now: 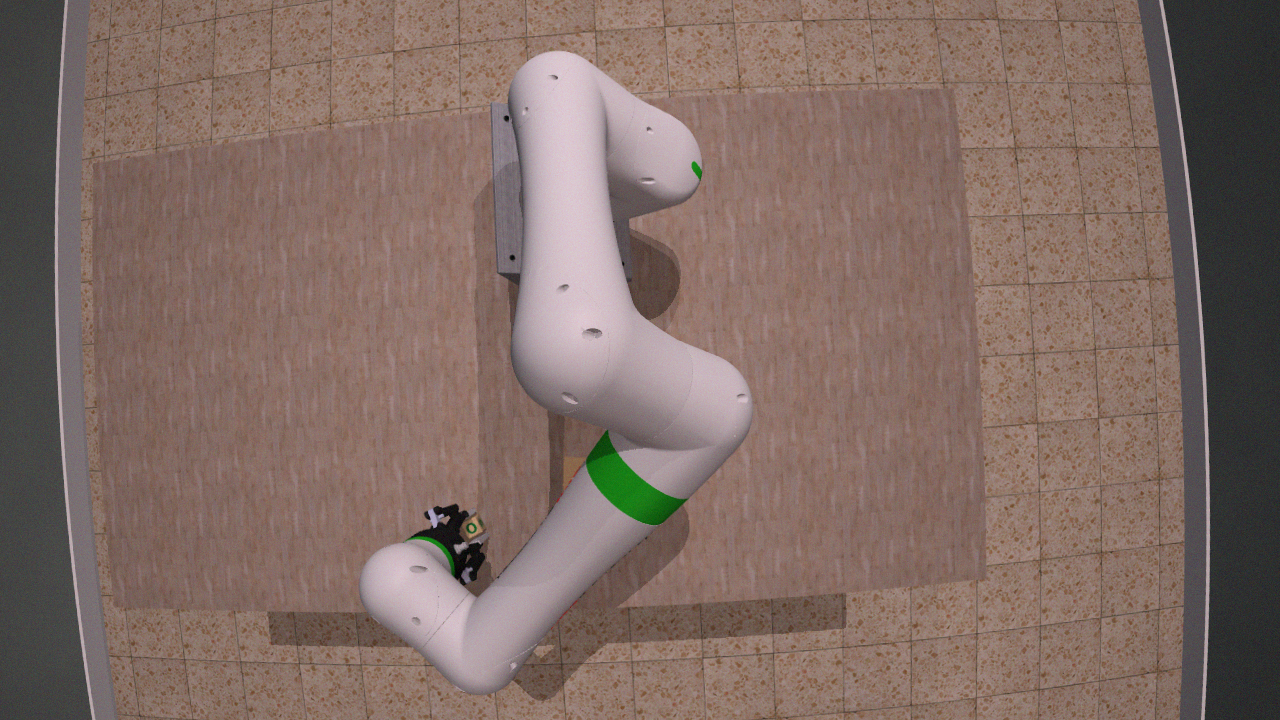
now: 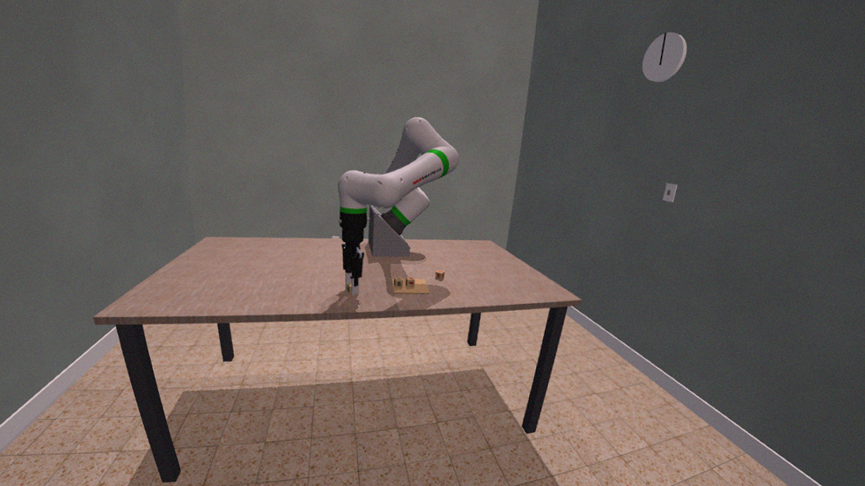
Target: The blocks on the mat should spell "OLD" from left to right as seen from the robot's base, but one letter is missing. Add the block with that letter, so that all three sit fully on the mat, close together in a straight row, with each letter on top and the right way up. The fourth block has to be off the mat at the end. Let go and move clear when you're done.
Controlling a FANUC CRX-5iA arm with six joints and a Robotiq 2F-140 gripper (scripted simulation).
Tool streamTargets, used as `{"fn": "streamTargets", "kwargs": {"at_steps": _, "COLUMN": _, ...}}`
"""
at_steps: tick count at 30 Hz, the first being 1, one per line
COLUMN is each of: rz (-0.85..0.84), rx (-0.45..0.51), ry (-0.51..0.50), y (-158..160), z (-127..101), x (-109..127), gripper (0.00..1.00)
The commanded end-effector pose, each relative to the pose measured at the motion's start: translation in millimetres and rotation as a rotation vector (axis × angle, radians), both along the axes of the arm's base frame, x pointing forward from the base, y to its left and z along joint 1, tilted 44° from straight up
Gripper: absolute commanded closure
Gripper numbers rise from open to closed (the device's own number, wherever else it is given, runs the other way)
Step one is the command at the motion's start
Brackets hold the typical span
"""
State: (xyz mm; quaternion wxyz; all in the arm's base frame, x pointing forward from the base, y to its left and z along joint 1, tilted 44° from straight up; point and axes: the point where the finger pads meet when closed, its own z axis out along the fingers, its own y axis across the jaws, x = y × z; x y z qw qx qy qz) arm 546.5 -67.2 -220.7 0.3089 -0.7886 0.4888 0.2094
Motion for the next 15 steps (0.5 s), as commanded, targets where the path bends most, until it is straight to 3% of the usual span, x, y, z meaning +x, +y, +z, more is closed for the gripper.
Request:
{"fn": "streamTargets", "kwargs": {"at_steps": 1, "rz": 0.000, "rx": 0.000, "ry": 0.000, "y": -0.3, "z": 0.1, "x": 0.1, "gripper": 0.72}}
{"fn": "streamTargets", "kwargs": {"at_steps": 7, "rz": 0.000, "rx": 0.000, "ry": 0.000, "y": -0.3, "z": 0.1, "x": 0.1, "gripper": 0.72}}
{"fn": "streamTargets", "kwargs": {"at_steps": 8, "rz": 0.000, "rx": 0.000, "ry": 0.000, "y": -0.3, "z": 0.1, "x": 0.1, "gripper": 0.84}}
{"fn": "streamTargets", "kwargs": {"at_steps": 15, "rz": 0.000, "rx": 0.000, "ry": 0.000, "y": -0.3, "z": 0.1, "x": 0.1, "gripper": 0.84}}
